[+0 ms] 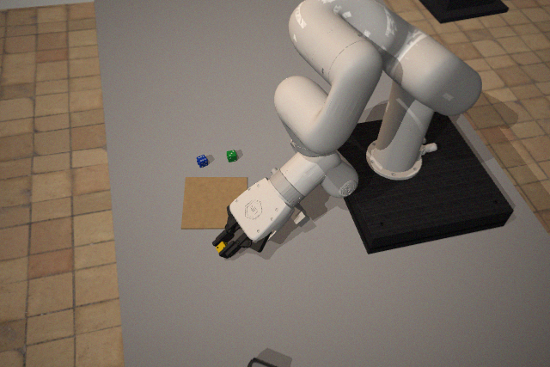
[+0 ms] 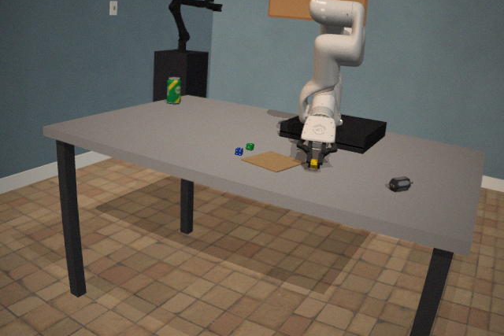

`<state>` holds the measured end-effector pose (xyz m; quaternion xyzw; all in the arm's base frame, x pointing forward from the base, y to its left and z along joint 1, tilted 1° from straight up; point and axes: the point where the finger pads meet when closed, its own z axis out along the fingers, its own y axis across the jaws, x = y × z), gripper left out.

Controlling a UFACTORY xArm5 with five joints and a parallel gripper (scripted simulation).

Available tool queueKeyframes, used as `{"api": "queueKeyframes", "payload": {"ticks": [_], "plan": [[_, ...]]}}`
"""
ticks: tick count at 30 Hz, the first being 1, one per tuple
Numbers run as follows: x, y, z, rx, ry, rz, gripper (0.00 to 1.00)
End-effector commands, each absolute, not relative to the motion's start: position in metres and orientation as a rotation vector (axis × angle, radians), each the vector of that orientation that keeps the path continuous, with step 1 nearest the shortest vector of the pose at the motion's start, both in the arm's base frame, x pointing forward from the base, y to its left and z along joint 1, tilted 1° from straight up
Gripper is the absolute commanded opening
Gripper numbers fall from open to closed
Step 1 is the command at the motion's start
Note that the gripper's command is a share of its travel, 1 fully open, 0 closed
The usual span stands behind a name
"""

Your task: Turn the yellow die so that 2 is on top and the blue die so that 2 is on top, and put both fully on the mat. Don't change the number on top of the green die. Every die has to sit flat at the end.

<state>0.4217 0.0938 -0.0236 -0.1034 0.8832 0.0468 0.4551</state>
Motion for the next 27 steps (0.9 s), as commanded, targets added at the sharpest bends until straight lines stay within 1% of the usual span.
{"api": "queueKeyframes", "payload": {"ticks": [1, 27], "plan": [[0.4221, 0.0939, -0.0229, -0.255, 2.177, 0.116, 0.15], [0.422, 0.0938, -0.0321, -0.255, 2.177, 0.115, 0.15]]}}
